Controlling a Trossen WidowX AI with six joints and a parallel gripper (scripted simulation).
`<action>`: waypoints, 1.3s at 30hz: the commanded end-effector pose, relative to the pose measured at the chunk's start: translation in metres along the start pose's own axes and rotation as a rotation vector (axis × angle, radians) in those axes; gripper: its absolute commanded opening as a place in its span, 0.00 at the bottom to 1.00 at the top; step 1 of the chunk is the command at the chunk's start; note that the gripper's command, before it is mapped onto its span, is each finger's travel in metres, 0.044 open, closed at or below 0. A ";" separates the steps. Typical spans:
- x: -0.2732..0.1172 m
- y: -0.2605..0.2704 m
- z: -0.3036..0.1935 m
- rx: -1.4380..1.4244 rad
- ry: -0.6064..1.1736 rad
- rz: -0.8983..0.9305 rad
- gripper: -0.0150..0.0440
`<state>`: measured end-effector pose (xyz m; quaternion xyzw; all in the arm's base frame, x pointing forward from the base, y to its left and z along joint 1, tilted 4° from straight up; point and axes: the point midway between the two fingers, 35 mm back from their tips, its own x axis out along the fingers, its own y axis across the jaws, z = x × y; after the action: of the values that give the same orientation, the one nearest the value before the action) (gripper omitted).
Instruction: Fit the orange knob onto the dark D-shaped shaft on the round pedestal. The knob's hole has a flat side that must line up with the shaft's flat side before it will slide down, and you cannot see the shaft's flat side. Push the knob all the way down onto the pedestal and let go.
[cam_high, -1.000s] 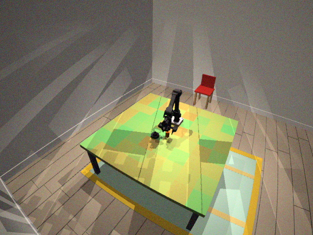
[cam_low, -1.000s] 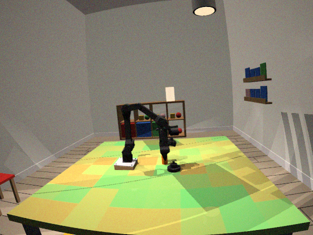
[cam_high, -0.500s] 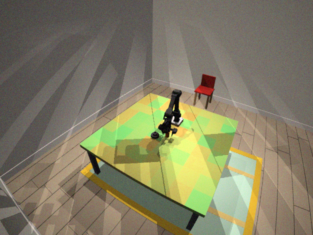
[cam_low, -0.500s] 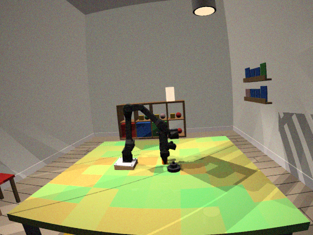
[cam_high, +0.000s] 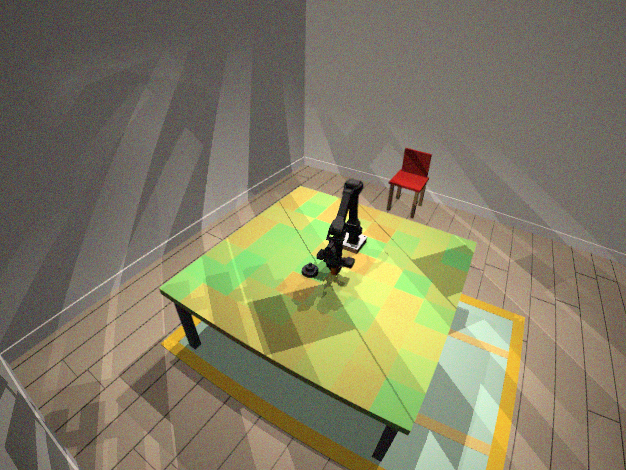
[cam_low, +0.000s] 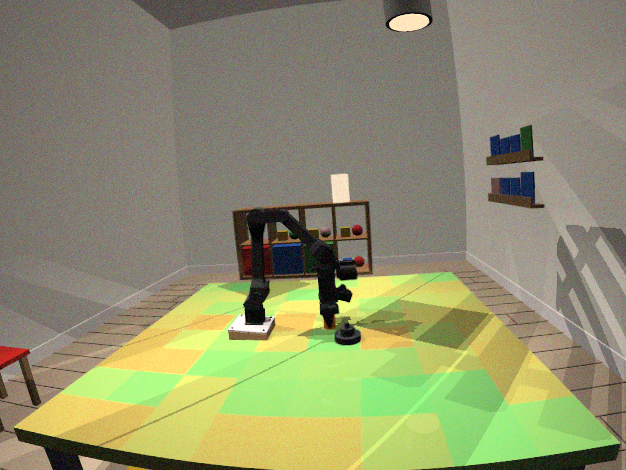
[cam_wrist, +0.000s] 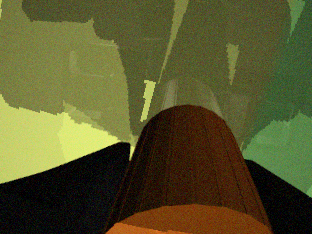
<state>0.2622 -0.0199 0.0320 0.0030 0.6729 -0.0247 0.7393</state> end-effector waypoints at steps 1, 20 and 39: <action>0.000 0.000 0.000 -0.003 -0.001 -0.002 0.52; -0.072 0.005 0.013 -0.016 -0.009 -0.002 0.25; -0.139 0.005 0.007 -0.003 -0.002 -0.001 0.25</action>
<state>0.2543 -0.0074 0.1679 0.0007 0.6737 -0.0213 0.7387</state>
